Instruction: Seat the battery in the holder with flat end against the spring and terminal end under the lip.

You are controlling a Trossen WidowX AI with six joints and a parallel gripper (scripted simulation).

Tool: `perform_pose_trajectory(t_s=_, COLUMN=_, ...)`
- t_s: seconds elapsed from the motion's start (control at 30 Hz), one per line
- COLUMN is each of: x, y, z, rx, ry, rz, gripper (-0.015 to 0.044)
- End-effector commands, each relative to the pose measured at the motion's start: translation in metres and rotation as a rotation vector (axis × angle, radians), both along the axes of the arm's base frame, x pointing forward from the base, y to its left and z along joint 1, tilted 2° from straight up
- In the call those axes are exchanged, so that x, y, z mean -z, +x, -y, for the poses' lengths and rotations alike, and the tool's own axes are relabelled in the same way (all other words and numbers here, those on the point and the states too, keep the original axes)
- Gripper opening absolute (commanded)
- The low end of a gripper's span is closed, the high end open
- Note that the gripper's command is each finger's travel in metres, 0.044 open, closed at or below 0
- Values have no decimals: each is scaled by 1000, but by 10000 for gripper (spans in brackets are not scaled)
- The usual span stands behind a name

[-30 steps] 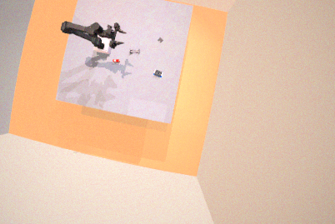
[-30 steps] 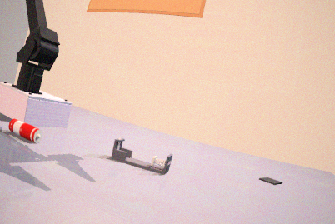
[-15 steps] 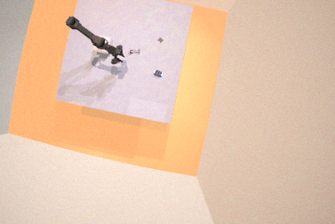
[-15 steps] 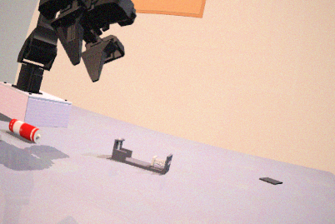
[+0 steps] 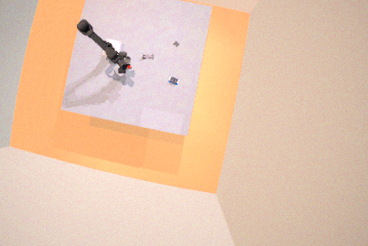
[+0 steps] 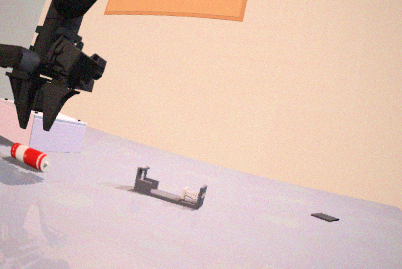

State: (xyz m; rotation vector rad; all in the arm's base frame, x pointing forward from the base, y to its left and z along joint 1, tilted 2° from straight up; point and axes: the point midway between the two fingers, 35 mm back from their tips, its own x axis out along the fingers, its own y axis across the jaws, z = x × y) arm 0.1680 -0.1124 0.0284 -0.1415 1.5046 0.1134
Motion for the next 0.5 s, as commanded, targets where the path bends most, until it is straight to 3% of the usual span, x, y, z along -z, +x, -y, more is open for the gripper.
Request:
perform_pose_trajectory(t_s=0.0, x=3, y=-2, z=-1, rx=-6, ry=11, rz=-11, gripper=248)
perform_pose_trajectory(t_s=0.47, x=26, y=0, z=0, rx=-6, ry=11, rz=-11, gripper=248)
